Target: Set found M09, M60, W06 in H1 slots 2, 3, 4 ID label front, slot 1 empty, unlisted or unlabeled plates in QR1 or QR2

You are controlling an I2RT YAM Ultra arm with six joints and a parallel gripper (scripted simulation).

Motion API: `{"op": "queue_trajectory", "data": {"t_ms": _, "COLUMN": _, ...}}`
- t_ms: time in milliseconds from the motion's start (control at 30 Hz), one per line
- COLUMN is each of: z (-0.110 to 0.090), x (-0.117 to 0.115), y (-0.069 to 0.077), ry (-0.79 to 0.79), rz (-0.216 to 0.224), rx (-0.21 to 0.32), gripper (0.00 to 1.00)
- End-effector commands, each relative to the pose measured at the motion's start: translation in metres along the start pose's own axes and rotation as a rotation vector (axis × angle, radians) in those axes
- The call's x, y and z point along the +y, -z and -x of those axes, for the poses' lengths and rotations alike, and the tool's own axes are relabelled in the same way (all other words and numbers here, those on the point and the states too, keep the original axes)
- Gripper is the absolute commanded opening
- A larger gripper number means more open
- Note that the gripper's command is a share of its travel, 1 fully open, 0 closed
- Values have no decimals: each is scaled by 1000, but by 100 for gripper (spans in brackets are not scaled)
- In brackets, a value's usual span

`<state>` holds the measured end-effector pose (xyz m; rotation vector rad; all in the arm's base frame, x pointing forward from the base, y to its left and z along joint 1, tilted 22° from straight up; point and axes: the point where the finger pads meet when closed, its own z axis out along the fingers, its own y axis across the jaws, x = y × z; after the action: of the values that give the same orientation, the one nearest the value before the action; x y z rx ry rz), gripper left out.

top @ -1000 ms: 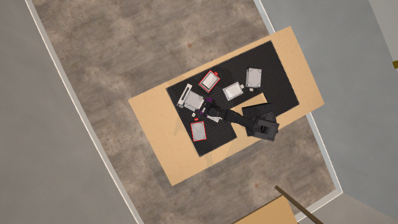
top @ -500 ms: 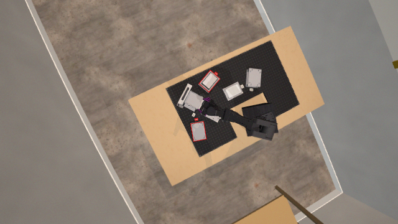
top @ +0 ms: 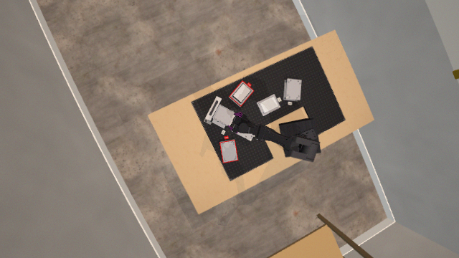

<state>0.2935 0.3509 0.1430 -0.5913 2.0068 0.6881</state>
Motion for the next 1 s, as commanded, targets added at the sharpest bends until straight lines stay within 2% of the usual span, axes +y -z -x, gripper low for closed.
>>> {"op": "queue_trajectory", "data": {"t_ms": 0, "z": 1, "x": -1, "y": 1, "ry": 0, "rz": -3, "rx": 4, "gripper": 86}}
{"op": "queue_trajectory", "data": {"t_ms": 267, "z": 1, "x": -1, "y": 1, "ry": 0, "rz": -3, "rx": 4, "gripper": 86}}
{"op": "queue_trajectory", "data": {"t_ms": 967, "z": -16, "x": -1, "y": 20, "ry": 0, "rz": -3, "rx": 5, "gripper": 86}}
